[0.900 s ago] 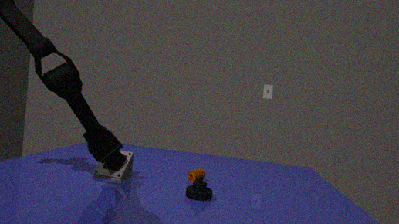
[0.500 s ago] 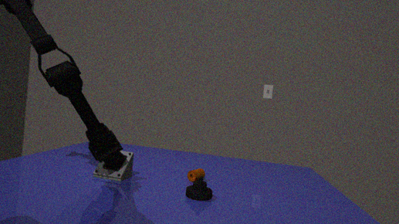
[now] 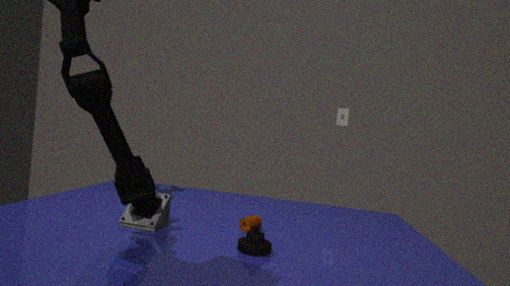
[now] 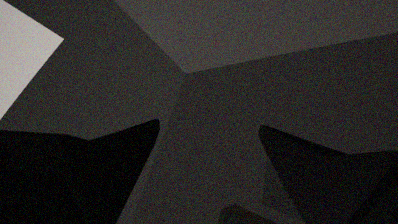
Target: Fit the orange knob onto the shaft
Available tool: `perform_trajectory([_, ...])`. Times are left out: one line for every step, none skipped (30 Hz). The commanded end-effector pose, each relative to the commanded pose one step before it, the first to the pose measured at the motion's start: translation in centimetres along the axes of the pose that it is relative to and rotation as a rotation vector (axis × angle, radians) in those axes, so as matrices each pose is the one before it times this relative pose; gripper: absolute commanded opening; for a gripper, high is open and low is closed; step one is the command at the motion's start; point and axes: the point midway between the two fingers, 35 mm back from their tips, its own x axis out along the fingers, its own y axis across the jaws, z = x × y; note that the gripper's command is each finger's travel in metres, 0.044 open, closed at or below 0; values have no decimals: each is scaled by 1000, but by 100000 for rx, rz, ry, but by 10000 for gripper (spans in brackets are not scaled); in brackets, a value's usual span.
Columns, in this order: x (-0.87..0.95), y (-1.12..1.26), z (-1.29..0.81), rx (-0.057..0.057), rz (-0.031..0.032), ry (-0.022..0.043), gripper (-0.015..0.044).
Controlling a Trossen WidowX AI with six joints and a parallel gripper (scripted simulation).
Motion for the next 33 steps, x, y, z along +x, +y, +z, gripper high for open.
perform_trajectory([972, 938, 7524, 4646, 1134, -19063, 440])
perform_trajectory([379, 350, 1741, 1107, 395, -4507, 440])
perform_trajectory([395, 370, 1738, 1148, 418, -4508, 440])
perform_trajectory([409, 387, 1722, 1181, 435, -4479, 440])
perform_trajectory([422, 402, 1706, 1214, 449, -4451, 440])
perform_trajectory([439, 420, 1704, 1257, 465, -4460, 440])
perform_trajectory([456, 435, 1700, 1301, 470, -4470, 440])
perform_trajectory([473, 448, 1693, 1341, 474, -4470, 440])
perform_trajectory([491, 448, 1680, 1385, 447, -4472, 440])
perform_trajectory([513, 448, 1677, 1437, 415, -4505, 440])
perform_trajectory([536, 442, 1672, 1488, 372, -4537, 440])
perform_trajectory([560, 427, 1661, 1537, 307, -4572, 440])
perform_trajectory([580, 423, 1647, 1574, 270, -4584, 440])
perform_trajectory([604, 414, 1641, 1585, 223, -4625, 440])
perform_trajectory([622, 428, 1632, 1618, 222, -4635, 440])
perform_trajectory([635, 438, 1611, 1637, 217, -4610, 440])
perform_trajectory([653, 451, 1602, 1669, 211, -4624, 440])
perform_trajectory([674, 465, 1601, 1708, 204, -4662, 440])
perform_trajectory([689, 474, 1584, 1729, 192, -4654, 440])
perform_trajectory([708, 485, 1576, 1759, 179, -4674, 440])
perform_trajectory([732, 498, 1577, 1798, 164, -4724, 440])
perform_trajectory([749, 506, 1562, 1819, 144, -4732, 440])
perform_trajectory([771, 516, 1557, 1849, 123, -4769, 440])
perform_trajectory([794, 515, 1542, 1719, 60, -4755, 440])
perform_trajectory([814, 520, 1534, 1742, 26, -4785, 440])
perform_trajectory([835, 526, 1527, 1765, -12, -4822, 440])
perform_trajectory([857, 530, 1519, 1784, -53, -4858, 440])
perform_trajectory([874, 531, 1503, 1793, -96, -4872, 440])
perform_trajectory([893, 532, 1490, 1801, -143, -4896, 440])
perform_trajectory([910, 531, 1472, 1802, -191, -4909, 440])
perform_trajectory([926, 529, 1454, 1799, -243, -4921, 440])
perform_trajectory([949, 530, 1447, 1806, -299, -4973, 440])
perform_trajectory([968, 528, 1433, 1801, -357, -5004, 440])
